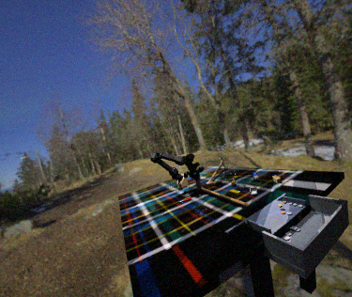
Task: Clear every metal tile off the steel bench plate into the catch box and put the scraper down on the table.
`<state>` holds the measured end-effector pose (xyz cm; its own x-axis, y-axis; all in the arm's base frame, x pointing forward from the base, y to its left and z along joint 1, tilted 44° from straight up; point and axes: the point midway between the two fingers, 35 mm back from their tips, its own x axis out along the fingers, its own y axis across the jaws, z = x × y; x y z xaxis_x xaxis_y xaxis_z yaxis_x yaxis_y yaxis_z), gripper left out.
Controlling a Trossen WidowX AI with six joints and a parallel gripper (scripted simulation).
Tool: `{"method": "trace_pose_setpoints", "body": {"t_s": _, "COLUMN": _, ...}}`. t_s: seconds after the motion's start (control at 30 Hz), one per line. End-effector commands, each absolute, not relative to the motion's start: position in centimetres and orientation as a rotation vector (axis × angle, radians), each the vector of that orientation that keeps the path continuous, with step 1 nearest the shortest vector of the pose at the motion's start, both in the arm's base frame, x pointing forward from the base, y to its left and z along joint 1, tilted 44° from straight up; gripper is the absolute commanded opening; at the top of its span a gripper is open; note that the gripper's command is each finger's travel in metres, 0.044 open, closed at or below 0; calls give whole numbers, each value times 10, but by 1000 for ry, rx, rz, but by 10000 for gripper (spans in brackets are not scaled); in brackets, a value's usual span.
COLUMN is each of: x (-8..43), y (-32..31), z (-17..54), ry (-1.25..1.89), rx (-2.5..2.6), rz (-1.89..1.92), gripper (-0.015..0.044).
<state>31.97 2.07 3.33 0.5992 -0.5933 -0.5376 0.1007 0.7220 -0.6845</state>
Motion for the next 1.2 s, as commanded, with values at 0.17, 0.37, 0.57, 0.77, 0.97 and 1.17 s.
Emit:
{"method": "trace_pose_setpoints", "body": {"t_s": 0.17, "x": 320, "y": 33, "z": 26, "ry": 833, "rx": -658, "rz": -427, "gripper": 0}}
{"method": "trace_pose_setpoints", "body": {"t_s": 0.37, "x": 319, "y": 39, "z": 21, "ry": 831, "rx": -660, "rz": -427, "gripper": 0}}
{"method": "trace_pose_setpoints", "body": {"t_s": 0.57, "x": 318, "y": 43, "z": 16, "ry": 830, "rx": -661, "rz": -427, "gripper": 0}}
{"method": "trace_pose_setpoints", "body": {"t_s": 0.77, "x": 319, "y": 47, "z": 12, "ry": 834, "rx": -663, "rz": -420, "gripper": 0}}
{"method": "trace_pose_setpoints", "body": {"t_s": 0.97, "x": 320, "y": 53, "z": 7, "ry": 839, "rx": -665, "rz": -412, "gripper": 0}}
{"method": "trace_pose_setpoints", "body": {"t_s": 1.17, "x": 320, "y": 58, "z": 2, "ry": 844, "rx": -668, "rz": -403, "gripper": 0}}
